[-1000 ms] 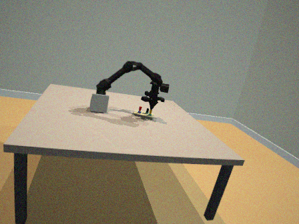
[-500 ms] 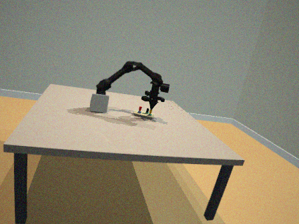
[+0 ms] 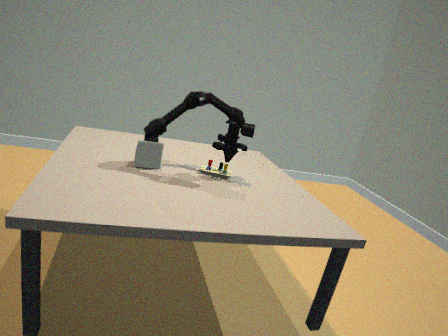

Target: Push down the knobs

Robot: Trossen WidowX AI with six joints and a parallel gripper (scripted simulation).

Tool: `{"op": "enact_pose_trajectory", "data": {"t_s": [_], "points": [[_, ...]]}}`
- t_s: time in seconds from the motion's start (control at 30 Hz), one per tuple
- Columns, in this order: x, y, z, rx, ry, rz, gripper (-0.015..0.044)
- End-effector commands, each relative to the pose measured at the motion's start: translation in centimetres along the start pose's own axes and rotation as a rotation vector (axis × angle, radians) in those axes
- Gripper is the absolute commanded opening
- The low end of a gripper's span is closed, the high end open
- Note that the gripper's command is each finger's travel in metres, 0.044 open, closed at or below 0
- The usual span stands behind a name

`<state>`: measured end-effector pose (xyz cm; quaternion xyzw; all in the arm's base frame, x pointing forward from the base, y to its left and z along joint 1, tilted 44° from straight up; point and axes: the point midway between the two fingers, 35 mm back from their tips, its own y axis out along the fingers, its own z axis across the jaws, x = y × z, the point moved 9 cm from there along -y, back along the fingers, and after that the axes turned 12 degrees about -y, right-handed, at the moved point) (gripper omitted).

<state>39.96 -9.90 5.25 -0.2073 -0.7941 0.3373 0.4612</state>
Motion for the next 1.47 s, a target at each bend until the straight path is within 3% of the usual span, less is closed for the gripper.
{"op": "enact_pose_trajectory", "data": {"t_s": [0.0, 0.17, 0.4, 0.7, 1.43], "points": [[0.1, 0.1, -0.1, 0.001, -0.002, -0.001, 0.0131], [0.4, -0.2, 0.5, 0.002, -0.001, 0.000, 0.0263], [4.6, -2.5, 6.6, 0.009, 0.003, 0.004, 0.0440], [10.9, -2.5, 14.3, 0.012, 0.005, -0.005, 0.0440], [11.0, -2.5, 14.5, 0.012, 0.005, -0.005, 0.0440]]}}
